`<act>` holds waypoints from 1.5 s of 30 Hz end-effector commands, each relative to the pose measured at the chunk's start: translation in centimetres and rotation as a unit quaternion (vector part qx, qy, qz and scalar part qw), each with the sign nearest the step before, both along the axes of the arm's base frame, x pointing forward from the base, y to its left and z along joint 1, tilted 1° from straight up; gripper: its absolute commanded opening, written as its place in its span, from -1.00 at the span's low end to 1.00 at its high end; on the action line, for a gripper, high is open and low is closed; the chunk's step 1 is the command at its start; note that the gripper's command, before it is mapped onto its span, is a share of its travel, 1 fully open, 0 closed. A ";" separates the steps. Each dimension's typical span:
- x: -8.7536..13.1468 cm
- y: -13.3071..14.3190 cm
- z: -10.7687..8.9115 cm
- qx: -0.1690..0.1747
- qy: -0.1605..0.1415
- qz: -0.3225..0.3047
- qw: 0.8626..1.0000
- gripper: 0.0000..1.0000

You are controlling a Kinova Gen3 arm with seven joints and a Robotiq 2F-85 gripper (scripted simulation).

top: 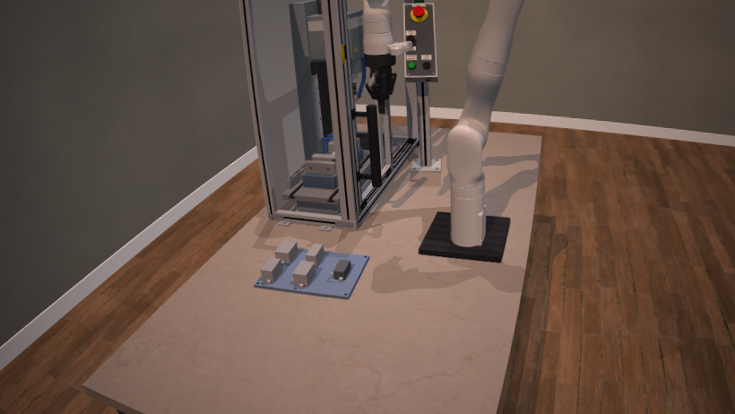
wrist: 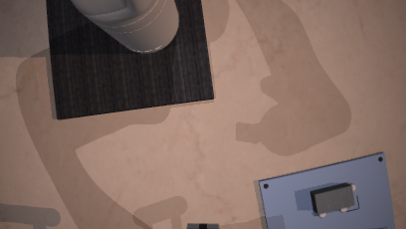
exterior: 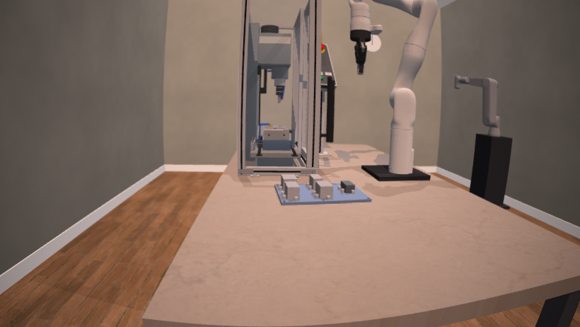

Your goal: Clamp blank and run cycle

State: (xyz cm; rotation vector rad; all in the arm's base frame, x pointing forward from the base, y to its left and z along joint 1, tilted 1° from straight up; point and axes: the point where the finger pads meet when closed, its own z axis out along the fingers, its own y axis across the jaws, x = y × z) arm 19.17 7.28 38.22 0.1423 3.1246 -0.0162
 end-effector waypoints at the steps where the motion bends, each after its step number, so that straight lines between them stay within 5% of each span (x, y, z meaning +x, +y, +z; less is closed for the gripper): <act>1: 0.0 0.0 0.0 0.002 0.000 0.005 1.000 -0.80; 7: 0.0 0.0 0.0 0.002 0.000 0.005 1.000 -0.80; 12: 0.0 0.0 0.0 0.001 0.000 0.071 0.997 -0.80; 24: 0.0 0.0 0.0 0.001 0.000 0.071 0.997 -0.80; 25: 0.0 0.0 0.0 0.001 0.000 0.071 0.997 0.59; 45: 0.0 0.0 0.0 0.001 0.000 0.071 0.997 0.59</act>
